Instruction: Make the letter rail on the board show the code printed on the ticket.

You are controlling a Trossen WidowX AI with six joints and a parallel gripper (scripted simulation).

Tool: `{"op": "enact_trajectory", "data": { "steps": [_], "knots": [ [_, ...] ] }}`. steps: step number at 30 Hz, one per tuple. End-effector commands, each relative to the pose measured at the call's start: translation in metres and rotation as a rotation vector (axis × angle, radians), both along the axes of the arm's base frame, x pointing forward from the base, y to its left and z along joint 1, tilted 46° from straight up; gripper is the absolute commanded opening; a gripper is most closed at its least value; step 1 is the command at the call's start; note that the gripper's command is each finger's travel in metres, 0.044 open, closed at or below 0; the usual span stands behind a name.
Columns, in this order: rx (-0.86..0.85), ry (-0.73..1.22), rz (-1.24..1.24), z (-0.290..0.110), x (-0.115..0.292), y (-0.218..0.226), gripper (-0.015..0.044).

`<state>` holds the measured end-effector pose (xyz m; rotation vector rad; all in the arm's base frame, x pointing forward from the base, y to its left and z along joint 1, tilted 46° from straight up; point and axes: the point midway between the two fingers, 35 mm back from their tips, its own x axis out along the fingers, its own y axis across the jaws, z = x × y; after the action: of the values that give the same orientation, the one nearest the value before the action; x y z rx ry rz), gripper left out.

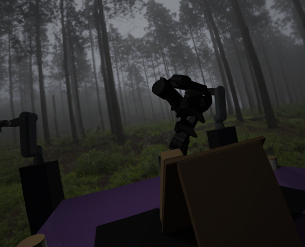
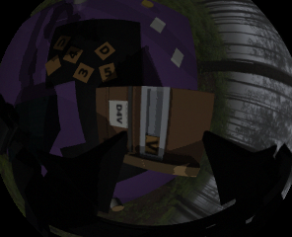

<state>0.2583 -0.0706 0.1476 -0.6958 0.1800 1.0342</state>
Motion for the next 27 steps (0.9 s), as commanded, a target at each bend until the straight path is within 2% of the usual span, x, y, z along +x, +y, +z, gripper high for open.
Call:
{"op": "enact_trajectory", "data": {
  "steps": [1, 13, 27],
  "knots": [
    [-0.065, 0.006, 0.138, -0.007, 0.001, 0.04, 0.034],
    [-0.31, -0.088, 0.595, -0.032, -0.028, 0.172, 0.034],
    [-0.443, -0.383, 0.973, -0.043, -0.116, 0.284, 0.034]
  ]
}}
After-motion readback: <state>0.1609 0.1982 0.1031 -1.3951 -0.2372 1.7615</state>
